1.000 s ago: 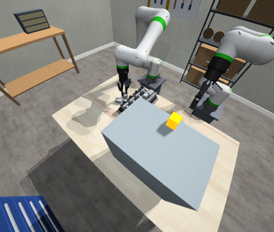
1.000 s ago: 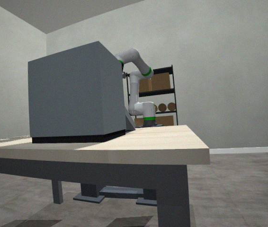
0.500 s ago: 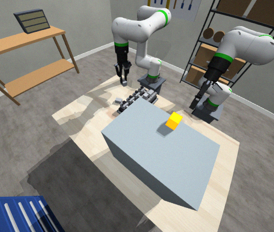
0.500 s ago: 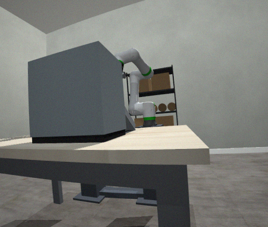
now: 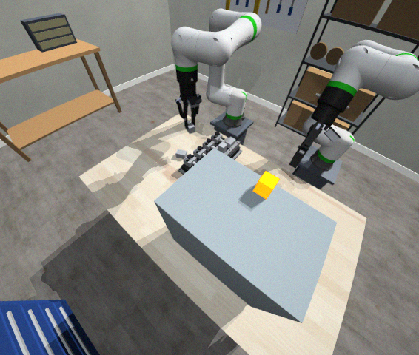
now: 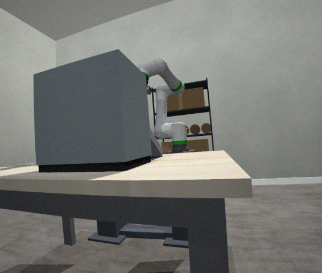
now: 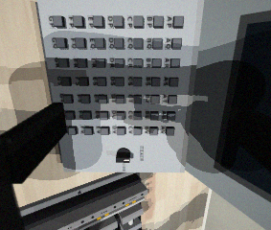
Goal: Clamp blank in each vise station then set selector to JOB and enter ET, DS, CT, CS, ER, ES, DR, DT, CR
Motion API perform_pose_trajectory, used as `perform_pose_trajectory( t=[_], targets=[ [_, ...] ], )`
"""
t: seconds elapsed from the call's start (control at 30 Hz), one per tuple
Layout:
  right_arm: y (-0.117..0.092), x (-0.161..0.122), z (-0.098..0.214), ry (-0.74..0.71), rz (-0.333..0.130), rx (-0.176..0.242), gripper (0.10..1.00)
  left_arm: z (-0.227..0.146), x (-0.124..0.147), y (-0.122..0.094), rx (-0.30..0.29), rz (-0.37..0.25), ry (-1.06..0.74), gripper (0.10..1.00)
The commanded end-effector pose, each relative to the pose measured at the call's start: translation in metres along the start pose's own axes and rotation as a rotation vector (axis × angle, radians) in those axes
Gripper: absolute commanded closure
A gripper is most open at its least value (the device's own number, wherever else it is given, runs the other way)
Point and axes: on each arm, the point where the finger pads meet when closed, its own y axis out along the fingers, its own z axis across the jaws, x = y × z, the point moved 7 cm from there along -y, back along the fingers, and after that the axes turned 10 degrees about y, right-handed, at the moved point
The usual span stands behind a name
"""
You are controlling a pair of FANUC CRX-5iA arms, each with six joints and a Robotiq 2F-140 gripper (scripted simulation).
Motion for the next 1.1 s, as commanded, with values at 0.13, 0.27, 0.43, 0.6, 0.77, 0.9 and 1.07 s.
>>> perform_pose_trajectory(
  t=[0.13, 0.27, 0.43, 0.6, 0.77, 0.9, 1.07],
  targets=[
    [-0.001, -0.017, -0.004, 0.107, 0.0, 0.002, 0.999, 0.001, 0.0, -0.001, 0.002, 0.0, 0.0, 0.098],
    [-0.001, -0.029, -0.007, 0.184, 0.001, 0.002, 0.999, 0.001, 0.0, -0.001, 0.002, 0.0, 0.0, 0.098],
    [-0.001, -0.039, -0.01, 0.251, 0.001, 0.002, 0.999, 0.001, 0.0, -0.001, 0.002, 0.0, 0.0, 0.098],
    [-0.001, -0.058, -0.016, 0.372, 0.001, 0.002, 0.999, 0.001, 0.0, -0.001, 0.002, 0.0, 0.0, 0.098],
    [-0.002, -0.079, -0.024, 0.503, 0.001, 0.002, 0.999, 0.001, 0.0, -0.001, 0.002, 0.0, 0.0, 0.098],
    [-0.002, -0.091, -0.029, 0.584, 0.001, 0.002, 0.999, 0.001, 0.0, -0.001, 0.002, 0.0, 0.0, 0.098],
    [-0.001, -0.107, -0.036, 0.69, 0.001, 0.001, 0.999, 0.001, 0.0, -0.001, 0.002, 0.0, 0.0, 0.098]
  ],
)
